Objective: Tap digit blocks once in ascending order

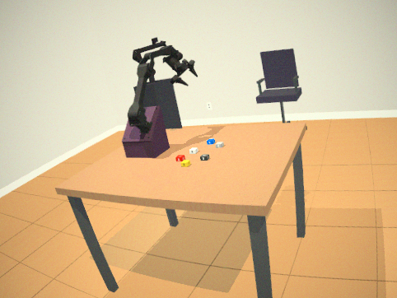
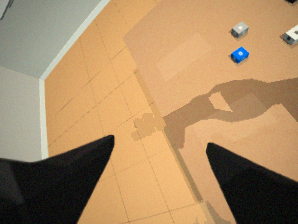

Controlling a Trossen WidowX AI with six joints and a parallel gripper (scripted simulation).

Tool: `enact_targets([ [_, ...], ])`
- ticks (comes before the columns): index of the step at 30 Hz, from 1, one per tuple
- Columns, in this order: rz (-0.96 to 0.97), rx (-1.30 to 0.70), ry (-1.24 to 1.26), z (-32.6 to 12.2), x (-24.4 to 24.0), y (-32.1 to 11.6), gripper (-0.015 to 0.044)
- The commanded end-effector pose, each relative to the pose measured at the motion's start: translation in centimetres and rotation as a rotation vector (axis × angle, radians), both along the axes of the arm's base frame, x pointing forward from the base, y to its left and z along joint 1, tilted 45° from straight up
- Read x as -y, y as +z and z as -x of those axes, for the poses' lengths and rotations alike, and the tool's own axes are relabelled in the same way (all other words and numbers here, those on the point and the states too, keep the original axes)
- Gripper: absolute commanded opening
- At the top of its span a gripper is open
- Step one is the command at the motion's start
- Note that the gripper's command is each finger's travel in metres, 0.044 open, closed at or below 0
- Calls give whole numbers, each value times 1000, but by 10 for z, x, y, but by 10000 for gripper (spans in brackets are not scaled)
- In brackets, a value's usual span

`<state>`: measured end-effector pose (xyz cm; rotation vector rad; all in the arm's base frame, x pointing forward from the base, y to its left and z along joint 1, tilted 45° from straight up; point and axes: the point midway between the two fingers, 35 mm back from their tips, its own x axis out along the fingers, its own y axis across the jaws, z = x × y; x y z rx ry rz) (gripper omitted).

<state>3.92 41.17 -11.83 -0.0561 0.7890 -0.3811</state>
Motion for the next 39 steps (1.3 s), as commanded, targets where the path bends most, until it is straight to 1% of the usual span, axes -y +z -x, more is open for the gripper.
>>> enact_targets([
  [1,4,-4,0,-3,0,2,400],
  [2,17,-15,0,-14,1,7,400],
  [5,84,-77,1,-70,10,33,400],
  [7,107,-100,2,-91,16,43,400],
  [11,169,-168,6,-148,42,71,400],
  [17,255,-276,15,-223,103,111,400],
  [22,318,-366,24,-268,169,142,400],
  [27,375,-462,35,-296,246,169,400],
  [31,418,-545,44,-304,312,189,400],
  [35,457,-634,54,-297,379,206,400],
  [39,491,-731,64,-275,444,220,400],
])
